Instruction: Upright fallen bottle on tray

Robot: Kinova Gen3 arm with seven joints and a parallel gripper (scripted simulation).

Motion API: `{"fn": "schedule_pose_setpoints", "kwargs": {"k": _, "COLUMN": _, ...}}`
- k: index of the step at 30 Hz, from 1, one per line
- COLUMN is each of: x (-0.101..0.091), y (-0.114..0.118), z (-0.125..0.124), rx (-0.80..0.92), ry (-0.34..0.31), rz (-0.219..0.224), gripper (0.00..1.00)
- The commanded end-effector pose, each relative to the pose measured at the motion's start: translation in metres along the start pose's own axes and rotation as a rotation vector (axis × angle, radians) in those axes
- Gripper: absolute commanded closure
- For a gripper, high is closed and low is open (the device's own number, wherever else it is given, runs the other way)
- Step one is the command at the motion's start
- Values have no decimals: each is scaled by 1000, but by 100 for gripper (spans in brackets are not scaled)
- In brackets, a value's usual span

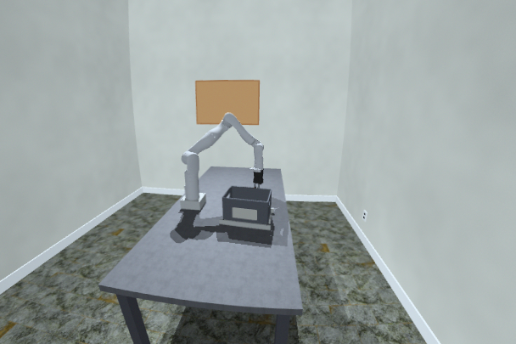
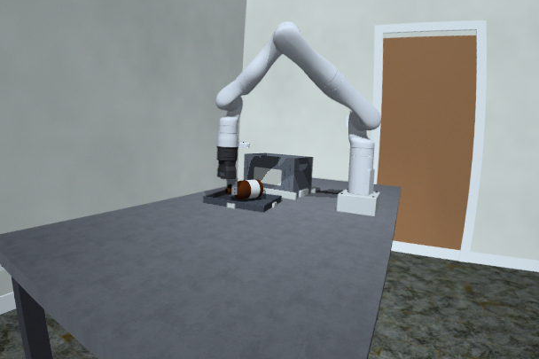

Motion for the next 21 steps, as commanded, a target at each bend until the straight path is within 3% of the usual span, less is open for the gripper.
{"fn": "schedule_pose_setpoints", "kwargs": {"k": 1, "x": -4, "y": 0, "z": 1, "rx": -1, "ry": -4, "rz": -2, "gripper": 100}}
{"fn": "schedule_pose_setpoints", "kwargs": {"k": 21, "x": -25, "y": 0, "z": 1, "rx": -1, "ry": -4, "rz": -2, "gripper": 100}}
Point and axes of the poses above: the point where the finger pads meet when closed, its own x axis out along the fingers, its own y axis across the jaws, z = x × y, the point moved 6 cm from there along -x, back along the fingers, and after that the axes turned 2 degrees about -x, right-handed, at the moved point
